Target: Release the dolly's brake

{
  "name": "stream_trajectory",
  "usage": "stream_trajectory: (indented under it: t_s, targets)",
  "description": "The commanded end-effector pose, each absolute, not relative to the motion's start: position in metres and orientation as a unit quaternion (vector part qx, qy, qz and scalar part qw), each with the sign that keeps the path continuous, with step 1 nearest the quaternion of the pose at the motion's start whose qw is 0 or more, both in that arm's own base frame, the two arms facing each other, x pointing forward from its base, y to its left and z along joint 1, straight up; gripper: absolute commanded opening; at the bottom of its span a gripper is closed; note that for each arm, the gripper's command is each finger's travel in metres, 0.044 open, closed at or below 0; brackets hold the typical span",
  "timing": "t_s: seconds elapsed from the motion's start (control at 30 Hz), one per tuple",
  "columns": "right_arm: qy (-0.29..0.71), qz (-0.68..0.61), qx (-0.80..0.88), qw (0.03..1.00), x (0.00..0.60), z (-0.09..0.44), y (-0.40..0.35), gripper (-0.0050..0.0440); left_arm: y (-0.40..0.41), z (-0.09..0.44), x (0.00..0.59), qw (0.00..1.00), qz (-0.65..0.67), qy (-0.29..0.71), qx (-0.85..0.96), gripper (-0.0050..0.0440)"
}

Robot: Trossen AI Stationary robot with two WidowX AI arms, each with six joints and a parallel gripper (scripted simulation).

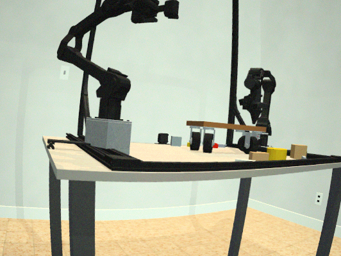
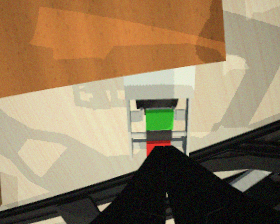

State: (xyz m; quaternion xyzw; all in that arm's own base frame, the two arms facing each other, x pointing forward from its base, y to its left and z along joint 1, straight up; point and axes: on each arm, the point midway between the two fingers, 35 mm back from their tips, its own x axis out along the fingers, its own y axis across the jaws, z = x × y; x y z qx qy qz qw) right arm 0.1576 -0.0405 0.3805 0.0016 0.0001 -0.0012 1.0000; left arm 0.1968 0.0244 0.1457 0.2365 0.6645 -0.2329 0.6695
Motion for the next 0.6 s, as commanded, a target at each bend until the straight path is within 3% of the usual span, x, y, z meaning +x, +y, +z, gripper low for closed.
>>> stream_trajectory:
  t_s: [0.0,0.57]
  targets:
    - [0.000,0.000,0.000,1.000,0.158,0.381,-0.040,0.0440,0.024,0.141,0.195,0.667,-0.236,0.667,0.236,0.0000]
    - [0.000,0.000,0.000,1.000,0.158,0.381,-0.040,0.0440,0.024,0.118,0.195,0.667,-0.236,0.667,0.236,0.0000]
